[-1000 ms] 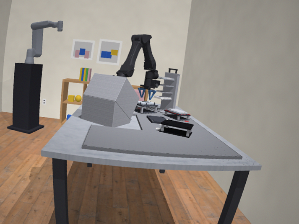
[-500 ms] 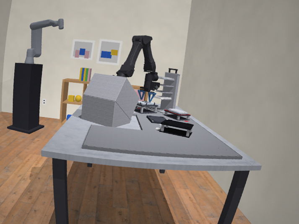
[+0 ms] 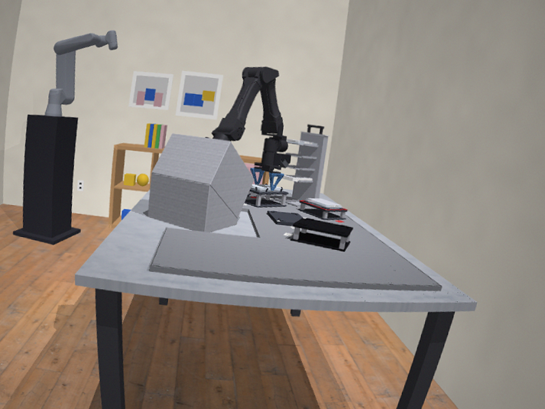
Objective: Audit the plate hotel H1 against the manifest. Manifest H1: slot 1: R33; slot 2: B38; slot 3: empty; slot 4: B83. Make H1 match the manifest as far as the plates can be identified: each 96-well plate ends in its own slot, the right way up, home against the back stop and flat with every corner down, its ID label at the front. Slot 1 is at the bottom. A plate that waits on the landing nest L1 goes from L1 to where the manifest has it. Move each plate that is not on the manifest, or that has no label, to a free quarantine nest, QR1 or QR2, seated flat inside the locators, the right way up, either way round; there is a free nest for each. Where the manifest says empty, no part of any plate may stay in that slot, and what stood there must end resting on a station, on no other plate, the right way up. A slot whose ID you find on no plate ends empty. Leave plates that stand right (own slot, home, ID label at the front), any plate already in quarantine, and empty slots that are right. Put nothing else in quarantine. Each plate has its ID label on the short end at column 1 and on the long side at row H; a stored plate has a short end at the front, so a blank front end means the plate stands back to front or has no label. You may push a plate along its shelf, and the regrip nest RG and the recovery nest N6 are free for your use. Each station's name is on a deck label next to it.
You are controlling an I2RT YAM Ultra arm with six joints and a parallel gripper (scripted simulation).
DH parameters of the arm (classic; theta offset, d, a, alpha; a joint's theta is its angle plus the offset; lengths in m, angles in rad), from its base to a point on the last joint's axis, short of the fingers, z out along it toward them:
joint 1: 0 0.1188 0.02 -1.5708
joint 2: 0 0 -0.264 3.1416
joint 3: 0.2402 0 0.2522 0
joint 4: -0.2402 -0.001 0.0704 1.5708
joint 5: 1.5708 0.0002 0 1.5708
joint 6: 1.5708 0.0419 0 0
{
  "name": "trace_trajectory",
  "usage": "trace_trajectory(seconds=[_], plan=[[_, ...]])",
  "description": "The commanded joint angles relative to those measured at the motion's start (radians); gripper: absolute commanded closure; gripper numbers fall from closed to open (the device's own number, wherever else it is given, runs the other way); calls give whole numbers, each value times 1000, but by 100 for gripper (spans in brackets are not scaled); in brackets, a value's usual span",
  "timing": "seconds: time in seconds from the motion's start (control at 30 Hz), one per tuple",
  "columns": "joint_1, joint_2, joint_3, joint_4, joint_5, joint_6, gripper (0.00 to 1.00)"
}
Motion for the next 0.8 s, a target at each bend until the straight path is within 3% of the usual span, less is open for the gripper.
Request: trace_trajectory(seconds=[0.0,0.27,0.3,0.77], plan=[[12,18,-13,37,10,6,0],[3,7,1,33,4,2,0],[3,7,0,34,4,2,14],[3,7,0,34,4,2,14]])
